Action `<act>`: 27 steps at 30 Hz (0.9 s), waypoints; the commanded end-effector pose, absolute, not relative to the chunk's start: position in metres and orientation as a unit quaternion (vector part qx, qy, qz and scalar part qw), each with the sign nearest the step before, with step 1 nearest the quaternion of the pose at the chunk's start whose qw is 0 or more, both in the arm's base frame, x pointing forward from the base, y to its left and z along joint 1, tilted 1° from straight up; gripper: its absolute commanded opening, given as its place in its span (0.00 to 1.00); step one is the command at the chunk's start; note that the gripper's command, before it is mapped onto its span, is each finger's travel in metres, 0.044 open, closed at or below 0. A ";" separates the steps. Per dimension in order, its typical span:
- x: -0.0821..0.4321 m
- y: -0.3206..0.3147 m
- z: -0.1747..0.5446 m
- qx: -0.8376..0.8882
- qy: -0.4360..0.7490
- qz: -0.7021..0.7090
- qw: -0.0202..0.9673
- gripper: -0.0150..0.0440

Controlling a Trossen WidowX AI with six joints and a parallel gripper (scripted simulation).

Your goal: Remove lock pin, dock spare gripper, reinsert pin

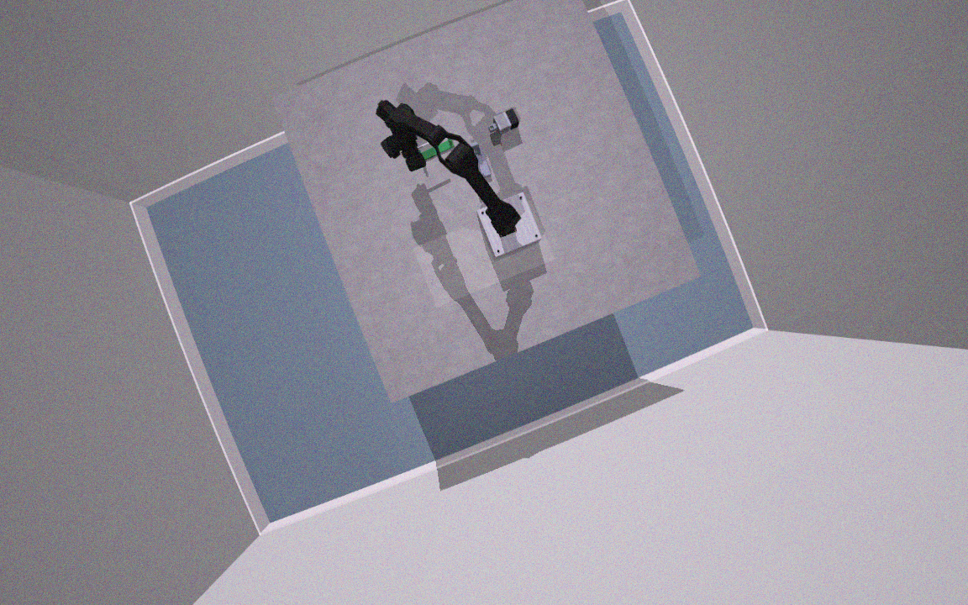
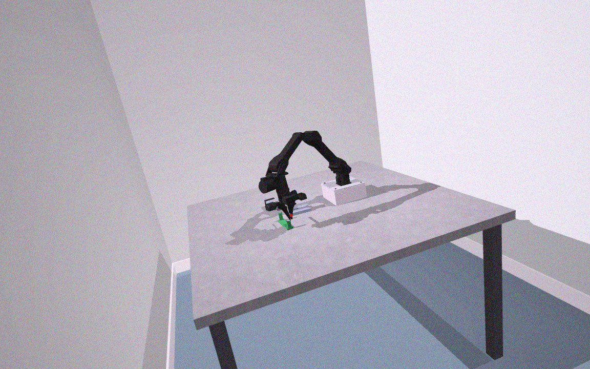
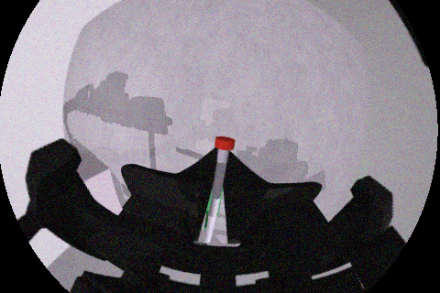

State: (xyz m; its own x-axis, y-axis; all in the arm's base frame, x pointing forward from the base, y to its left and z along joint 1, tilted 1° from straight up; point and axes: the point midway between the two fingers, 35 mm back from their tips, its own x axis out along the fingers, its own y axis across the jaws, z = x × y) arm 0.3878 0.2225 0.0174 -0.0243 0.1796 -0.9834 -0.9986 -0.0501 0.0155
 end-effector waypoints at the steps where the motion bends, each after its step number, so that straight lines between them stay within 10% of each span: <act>1: 0.388 0.222 0.010 -0.460 0.445 0.561 0.525 0.25; 27: 0.388 0.222 -0.021 -0.461 0.442 0.560 0.527 0.25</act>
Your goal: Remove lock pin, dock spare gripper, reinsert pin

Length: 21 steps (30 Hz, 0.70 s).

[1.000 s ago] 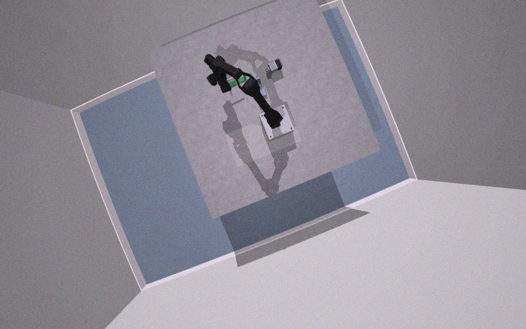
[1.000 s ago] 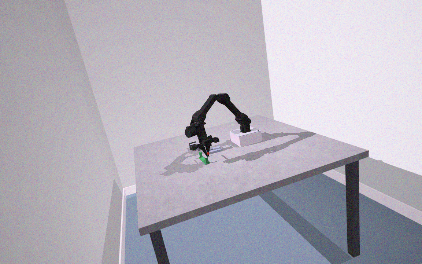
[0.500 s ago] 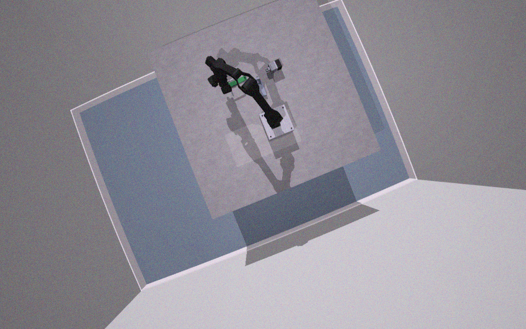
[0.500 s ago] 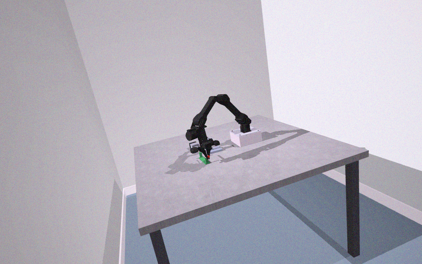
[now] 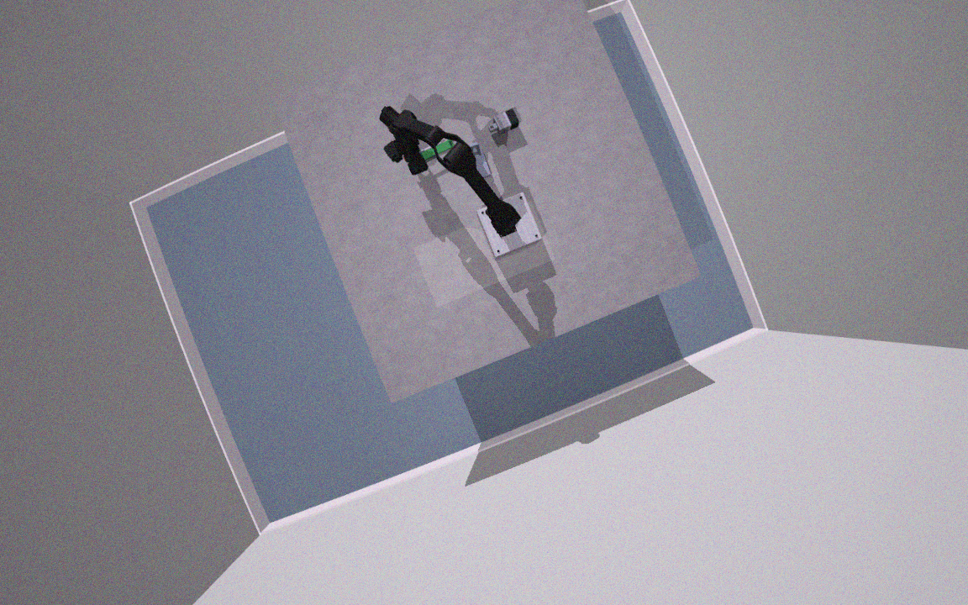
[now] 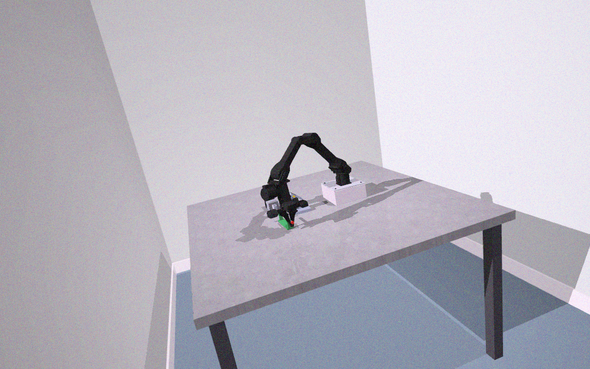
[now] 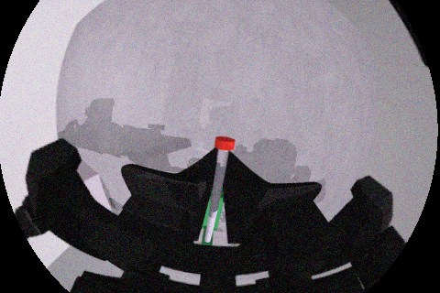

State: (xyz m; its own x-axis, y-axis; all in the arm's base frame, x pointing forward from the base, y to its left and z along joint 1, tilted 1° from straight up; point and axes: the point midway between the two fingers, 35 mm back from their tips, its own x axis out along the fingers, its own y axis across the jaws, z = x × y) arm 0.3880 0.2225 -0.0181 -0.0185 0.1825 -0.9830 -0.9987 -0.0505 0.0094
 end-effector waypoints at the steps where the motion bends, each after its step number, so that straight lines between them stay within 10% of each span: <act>1: 0.388 0.222 -0.021 -0.461 0.442 0.560 0.527 0.25; 21: 0.388 0.222 -0.020 -0.460 0.443 0.560 0.527 0.34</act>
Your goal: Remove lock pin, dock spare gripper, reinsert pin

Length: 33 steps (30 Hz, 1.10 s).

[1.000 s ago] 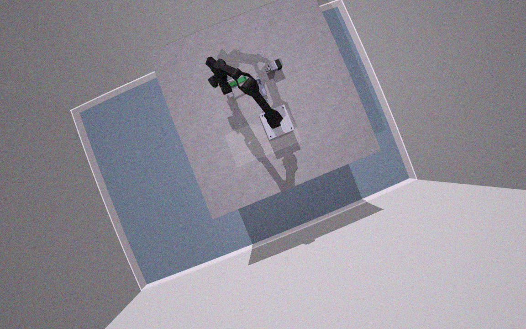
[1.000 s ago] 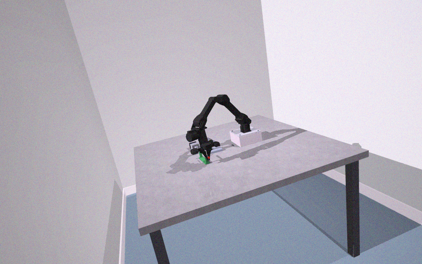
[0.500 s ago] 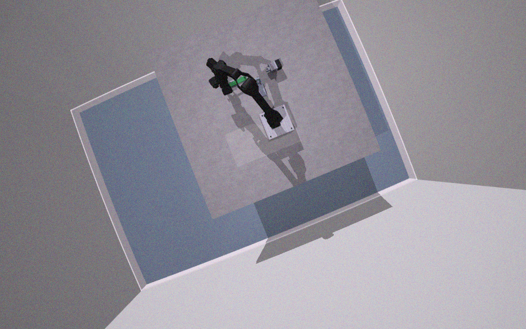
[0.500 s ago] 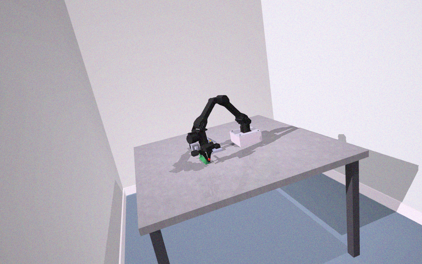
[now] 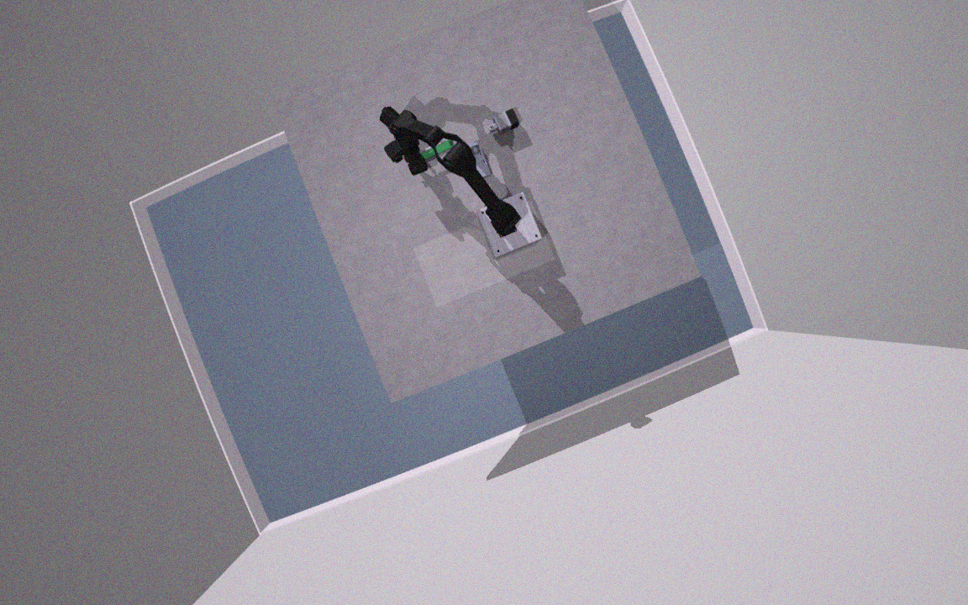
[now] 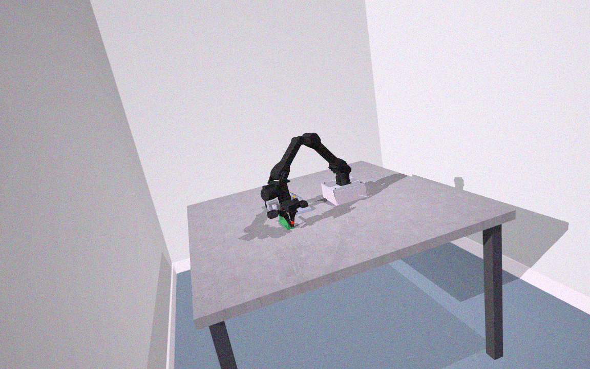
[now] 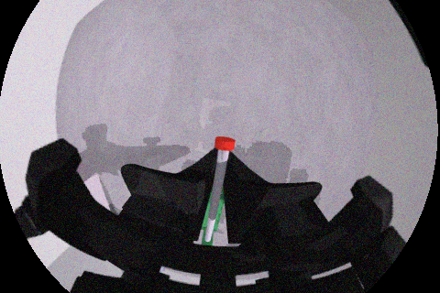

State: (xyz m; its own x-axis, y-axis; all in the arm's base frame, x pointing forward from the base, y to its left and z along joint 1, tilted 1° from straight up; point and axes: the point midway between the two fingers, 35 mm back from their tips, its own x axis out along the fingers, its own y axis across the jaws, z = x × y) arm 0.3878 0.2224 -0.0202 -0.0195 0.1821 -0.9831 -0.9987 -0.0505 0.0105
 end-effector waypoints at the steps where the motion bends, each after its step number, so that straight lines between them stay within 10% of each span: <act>1: 0.388 0.222 -0.020 -0.460 0.443 0.560 0.527 0.39; 6: 0.388 0.222 -0.020 -0.460 0.443 0.560 0.527 0.59; 33: 0.382 0.219 0.023 -0.456 0.456 0.563 0.517 0.59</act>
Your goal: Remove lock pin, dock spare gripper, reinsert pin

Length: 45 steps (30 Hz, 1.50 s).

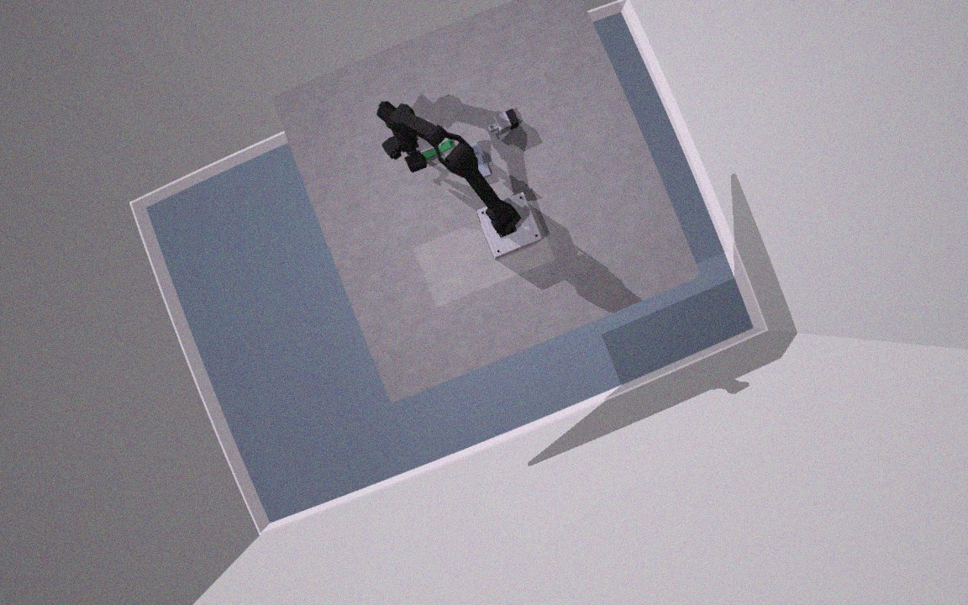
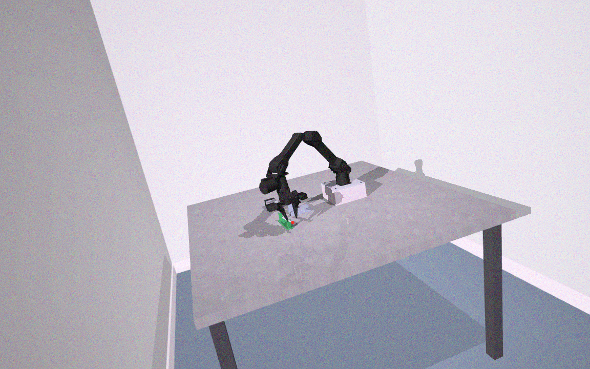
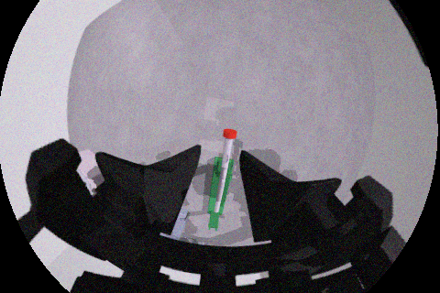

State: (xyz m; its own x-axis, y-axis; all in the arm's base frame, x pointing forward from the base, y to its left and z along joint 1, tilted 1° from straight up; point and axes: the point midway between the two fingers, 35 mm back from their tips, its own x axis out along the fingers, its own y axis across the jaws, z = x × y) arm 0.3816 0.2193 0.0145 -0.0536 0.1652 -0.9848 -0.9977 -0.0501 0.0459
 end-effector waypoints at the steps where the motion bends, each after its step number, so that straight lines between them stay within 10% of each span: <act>1: 0.382 0.219 0.025 -0.455 0.457 0.564 0.516 0.59; 17: 0.379 0.218 0.054 -0.452 0.465 0.566 0.509 0.59; 22: 0.379 0.218 0.045 -0.452 0.465 0.566 0.509 0.82; 28: 0.388 0.164 0.095 -0.479 0.445 0.549 0.520 0.56; 45: 0.389 0.156 0.032 -0.483 0.443 0.547 0.521 0.56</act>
